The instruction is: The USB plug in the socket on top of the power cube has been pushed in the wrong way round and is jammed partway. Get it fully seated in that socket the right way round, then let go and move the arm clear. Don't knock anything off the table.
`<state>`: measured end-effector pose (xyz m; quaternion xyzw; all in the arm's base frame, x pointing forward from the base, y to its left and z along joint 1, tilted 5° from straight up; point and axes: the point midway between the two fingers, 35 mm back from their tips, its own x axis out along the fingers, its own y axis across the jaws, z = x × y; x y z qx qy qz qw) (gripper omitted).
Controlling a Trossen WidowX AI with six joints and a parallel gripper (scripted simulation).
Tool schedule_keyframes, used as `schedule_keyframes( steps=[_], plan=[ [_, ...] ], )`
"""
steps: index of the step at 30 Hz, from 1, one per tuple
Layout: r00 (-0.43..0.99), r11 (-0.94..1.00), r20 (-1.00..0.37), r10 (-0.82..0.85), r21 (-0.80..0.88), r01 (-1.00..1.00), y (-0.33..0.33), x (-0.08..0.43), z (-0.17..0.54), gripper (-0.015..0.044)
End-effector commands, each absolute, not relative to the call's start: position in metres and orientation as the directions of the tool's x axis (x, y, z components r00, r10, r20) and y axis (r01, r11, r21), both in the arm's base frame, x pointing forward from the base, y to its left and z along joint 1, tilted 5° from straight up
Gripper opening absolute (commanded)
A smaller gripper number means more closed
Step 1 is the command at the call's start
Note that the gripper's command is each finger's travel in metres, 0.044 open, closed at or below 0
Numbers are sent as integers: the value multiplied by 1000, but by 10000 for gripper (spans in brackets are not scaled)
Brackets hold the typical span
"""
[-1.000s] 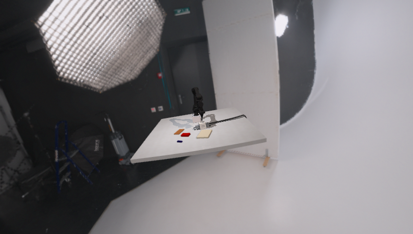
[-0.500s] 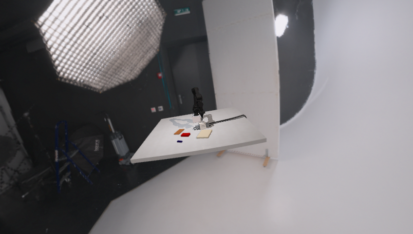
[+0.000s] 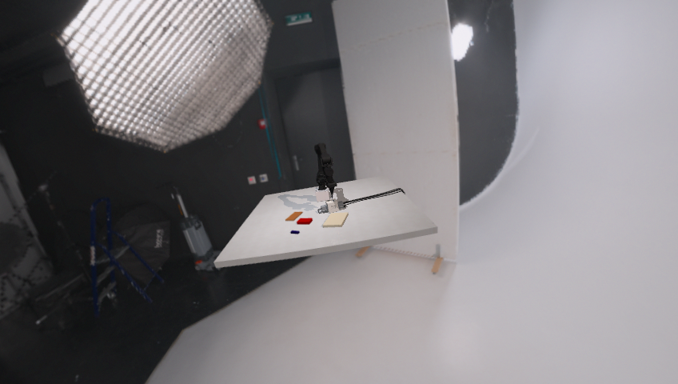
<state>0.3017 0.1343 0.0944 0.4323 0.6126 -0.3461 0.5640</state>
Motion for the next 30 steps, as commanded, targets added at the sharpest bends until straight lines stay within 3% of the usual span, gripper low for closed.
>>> schedule_keyframes(
  steps=[1,30],
  plan=[
    [5,390,-989,145,62,919,135,302,93,0],
    [-5,388,-985,170,62,920,137,300,89,0]
  ],
)
